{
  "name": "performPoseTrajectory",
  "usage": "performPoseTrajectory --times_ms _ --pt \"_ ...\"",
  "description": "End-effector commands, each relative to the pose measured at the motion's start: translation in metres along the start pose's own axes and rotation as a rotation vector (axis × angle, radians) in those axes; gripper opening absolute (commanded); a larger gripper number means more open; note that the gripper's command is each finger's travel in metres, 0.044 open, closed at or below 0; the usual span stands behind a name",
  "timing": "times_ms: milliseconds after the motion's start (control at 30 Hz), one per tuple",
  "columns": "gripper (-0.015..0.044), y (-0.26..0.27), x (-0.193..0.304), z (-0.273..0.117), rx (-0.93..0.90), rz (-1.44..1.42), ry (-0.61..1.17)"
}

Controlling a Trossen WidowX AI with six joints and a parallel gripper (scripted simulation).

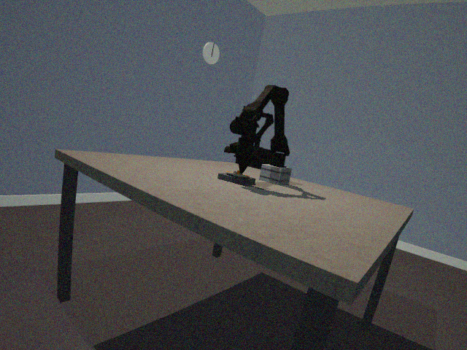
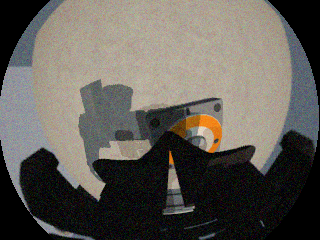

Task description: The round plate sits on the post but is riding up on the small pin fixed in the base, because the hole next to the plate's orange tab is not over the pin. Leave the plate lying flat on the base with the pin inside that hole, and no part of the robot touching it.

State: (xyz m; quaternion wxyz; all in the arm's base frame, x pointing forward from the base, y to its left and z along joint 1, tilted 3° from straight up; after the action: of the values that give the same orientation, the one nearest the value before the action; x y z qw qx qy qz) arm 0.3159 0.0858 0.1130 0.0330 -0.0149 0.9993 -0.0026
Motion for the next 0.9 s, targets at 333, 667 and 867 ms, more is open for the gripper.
performPoseTrajectory --times_ms 333,667,867 --pt "0.0 -0.011 -0.014 -0.001 0.004 -0.001 -0.001" --pt "0.0 -0.018 -0.019 0.001 0.004 -0.001 -0.001" --pt "0.0 -0.017 -0.019 -0.03 0.004 -0.001 -0.001"
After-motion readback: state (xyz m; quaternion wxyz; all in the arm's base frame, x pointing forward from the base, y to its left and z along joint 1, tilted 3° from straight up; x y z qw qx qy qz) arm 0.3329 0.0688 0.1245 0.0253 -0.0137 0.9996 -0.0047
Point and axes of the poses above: the point midway between the two fingers, 35 mm back from their tips, its own z axis out along the fingers, its own y axis across the jaws, x = y × z, the point moved 10 cm from there along -z, back along the fingers, and after that the axes turned 10 degrees about z, right-handed, at the moved point
